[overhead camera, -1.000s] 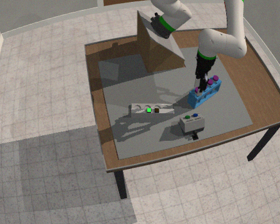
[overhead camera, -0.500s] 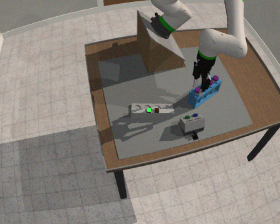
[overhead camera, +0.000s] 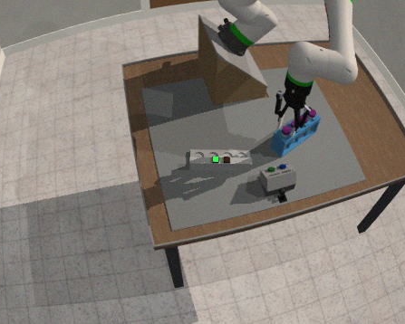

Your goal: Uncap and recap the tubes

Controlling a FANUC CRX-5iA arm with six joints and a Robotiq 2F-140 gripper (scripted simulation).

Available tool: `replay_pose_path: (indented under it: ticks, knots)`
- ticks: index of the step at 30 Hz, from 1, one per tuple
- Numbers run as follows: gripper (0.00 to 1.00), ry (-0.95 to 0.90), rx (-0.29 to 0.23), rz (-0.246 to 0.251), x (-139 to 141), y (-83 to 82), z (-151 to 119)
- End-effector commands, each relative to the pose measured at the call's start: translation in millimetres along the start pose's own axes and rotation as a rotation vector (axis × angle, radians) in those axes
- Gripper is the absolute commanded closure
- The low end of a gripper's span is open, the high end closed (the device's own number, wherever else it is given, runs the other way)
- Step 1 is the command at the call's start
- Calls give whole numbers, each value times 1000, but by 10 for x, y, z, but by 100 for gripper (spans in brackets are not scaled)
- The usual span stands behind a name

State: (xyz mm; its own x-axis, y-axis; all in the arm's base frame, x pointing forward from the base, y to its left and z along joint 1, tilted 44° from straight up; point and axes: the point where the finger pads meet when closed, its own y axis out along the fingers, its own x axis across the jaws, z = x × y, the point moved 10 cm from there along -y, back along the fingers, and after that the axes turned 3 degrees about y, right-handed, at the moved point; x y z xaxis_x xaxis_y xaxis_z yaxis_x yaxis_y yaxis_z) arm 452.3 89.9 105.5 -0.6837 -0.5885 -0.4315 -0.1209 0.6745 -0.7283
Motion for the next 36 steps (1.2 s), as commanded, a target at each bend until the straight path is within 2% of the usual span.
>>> replay_pose_path:
  ticks: [1,8,9,23,36]
  knots:
    - [65,-190,-4,9,9,-2,7]
    - [65,-197,-4,9,8,-2,7]
    - [100,-197,-4,9,8,-2,7]
    - [100,-197,-4,9,8,-2,7]
    - [100,453,-7,7,8,4,7]
